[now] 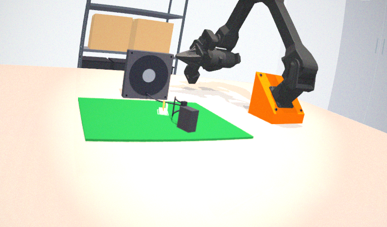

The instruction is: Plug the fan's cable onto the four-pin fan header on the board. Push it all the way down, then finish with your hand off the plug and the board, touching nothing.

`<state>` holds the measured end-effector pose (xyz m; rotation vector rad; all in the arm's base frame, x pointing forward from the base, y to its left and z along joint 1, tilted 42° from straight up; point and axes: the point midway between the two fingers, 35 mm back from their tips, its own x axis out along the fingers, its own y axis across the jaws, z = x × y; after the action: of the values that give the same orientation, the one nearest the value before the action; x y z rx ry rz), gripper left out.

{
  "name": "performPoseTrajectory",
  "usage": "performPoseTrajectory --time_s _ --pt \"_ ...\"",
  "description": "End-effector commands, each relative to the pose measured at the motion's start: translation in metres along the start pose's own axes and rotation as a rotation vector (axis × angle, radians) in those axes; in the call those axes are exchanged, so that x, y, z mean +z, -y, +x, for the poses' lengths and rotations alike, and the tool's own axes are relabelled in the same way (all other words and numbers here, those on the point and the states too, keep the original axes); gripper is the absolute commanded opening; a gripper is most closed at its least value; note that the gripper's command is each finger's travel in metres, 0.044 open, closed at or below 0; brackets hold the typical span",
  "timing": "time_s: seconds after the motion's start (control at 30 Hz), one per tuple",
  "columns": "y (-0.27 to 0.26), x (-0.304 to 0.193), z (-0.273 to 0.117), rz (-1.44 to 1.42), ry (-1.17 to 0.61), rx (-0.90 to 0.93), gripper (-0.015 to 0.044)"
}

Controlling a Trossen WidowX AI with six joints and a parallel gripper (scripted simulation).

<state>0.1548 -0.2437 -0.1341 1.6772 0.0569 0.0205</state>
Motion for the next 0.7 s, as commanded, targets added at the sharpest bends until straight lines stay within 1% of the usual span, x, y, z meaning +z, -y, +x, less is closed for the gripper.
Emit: performPoseTrajectory --time_s 0.0,0.07,0.1,0.3,0.4,0.5,0.53,0.67 --pt "0.000 0.000 0.000 0.000 0.000 0.000 0.0026" --pt "-0.001 0.000 0.002 -0.011 -0.011 -0.005 0.0079" --pt "-0.005 0.000 0.007 -0.043 -0.045 -0.019 0.0105" --pt "-0.048 -0.007 0.058 -0.445 -0.383 -0.098 0.0263" --pt "-0.072 -0.019 0.084 -0.666 -0.562 -0.095 0.0341" --pt "-0.106 -0.041 0.115 -0.944 -0.791 -0.050 0.0420" --pt "-0.115 -0.048 0.121 -1.015 -0.850 -0.031 0.0440" --pt "-0.151 -0.082 0.145 -1.292 -1.082 0.075 0.0440"
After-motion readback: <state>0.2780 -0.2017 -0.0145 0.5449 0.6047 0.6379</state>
